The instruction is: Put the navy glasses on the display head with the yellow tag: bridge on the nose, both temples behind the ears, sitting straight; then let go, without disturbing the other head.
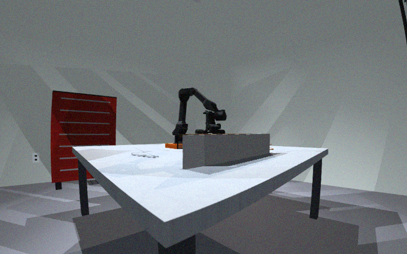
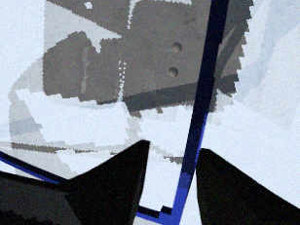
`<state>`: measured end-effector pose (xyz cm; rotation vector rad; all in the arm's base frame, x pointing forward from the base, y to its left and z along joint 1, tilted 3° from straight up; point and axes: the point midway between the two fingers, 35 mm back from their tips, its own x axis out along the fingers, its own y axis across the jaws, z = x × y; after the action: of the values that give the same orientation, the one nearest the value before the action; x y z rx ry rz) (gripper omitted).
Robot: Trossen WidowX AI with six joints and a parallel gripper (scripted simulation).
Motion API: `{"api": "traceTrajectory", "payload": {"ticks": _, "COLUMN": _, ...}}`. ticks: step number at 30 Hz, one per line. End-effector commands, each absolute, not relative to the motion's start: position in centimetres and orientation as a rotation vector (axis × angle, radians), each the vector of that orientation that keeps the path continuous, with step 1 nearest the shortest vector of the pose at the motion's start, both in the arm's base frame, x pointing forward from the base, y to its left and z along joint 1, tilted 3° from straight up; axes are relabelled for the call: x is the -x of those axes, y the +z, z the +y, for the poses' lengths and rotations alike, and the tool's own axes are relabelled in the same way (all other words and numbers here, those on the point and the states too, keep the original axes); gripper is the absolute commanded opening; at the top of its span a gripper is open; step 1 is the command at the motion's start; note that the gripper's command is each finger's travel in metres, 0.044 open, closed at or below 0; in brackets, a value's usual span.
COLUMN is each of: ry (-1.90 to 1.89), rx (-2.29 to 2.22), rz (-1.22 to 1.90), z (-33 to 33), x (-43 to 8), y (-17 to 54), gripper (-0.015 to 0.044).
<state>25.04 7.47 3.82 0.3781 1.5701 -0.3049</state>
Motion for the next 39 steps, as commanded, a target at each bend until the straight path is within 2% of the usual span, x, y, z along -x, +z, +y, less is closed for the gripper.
{"api": "traceTrajectory", "payload": {"ticks": 1, "ry": -0.307, "rx": -0.382, "rz": 1.561, "z": 7.0, "x": -25.2, "y": 6.2, "gripper": 0.0107}}
{"api": "traceTrajectory", "payload": {"ticks": 8, "ry": -0.308, "rx": -0.382, "rz": 1.561, "z": 6.3, "x": -24.8, "y": 8.5, "gripper": 0.0107}}
{"api": "traceTrajectory", "payload": {"ticks": 12, "ry": -0.307, "rx": -0.392, "rz": 1.552, "z": 6.6, "x": -25.1, "y": 7.9, "gripper": 0.02}}
{"api": "traceTrajectory", "payload": {"ticks": 21, "ry": -0.298, "rx": -0.373, "rz": 1.562, "z": 6.9, "x": -25.1, "y": 8.4, "gripper": 0.02}}
{"api": "traceTrajectory", "payload": {"ticks": 23, "ry": -0.298, "rx": -0.373, "rz": 1.562, "z": 6.9, "x": -25.1, "y": 8.4, "gripper": 0.0147}}
{"api": "traceTrajectory", "payload": {"ticks": 24, "ry": -0.298, "rx": -0.373, "rz": 1.562, "z": 6.9, "x": -25.1, "y": 8.4, "gripper": 0.014}}
{"api": "traceTrajectory", "payload": {"ticks": 39, "ry": -0.298, "rx": -0.373, "rz": 1.562, "z": 7.0, "x": -25.1, "y": 7.7, "gripper": 0.014}}
